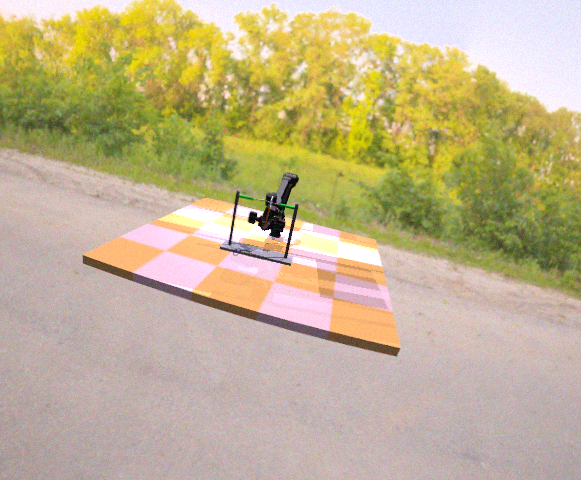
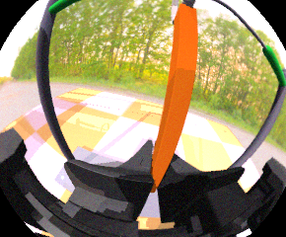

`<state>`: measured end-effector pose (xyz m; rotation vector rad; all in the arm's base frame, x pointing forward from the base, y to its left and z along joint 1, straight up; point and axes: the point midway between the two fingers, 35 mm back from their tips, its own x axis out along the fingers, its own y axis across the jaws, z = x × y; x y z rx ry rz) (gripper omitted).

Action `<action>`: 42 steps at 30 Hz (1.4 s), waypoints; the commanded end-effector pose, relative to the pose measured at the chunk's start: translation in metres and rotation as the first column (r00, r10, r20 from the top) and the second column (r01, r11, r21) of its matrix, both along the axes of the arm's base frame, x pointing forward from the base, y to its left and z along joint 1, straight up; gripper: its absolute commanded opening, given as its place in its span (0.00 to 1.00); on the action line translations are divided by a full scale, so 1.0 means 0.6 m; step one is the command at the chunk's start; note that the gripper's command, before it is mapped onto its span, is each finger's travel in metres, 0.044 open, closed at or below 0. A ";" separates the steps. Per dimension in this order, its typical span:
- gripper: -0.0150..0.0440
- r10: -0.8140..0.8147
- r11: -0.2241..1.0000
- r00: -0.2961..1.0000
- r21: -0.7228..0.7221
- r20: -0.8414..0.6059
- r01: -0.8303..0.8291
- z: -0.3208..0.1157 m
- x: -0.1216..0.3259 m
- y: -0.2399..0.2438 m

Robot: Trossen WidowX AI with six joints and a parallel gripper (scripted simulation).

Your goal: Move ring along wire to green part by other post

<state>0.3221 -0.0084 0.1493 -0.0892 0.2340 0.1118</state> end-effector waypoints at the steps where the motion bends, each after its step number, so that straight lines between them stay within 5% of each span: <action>1: 0.00 -0.008 1.000 1.000 0.023 -0.002 0.008 -0.001 -0.003 0.010; 42: 0.00 -0.023 0.996 1.000 0.082 0.000 0.023 -0.002 -0.009 0.091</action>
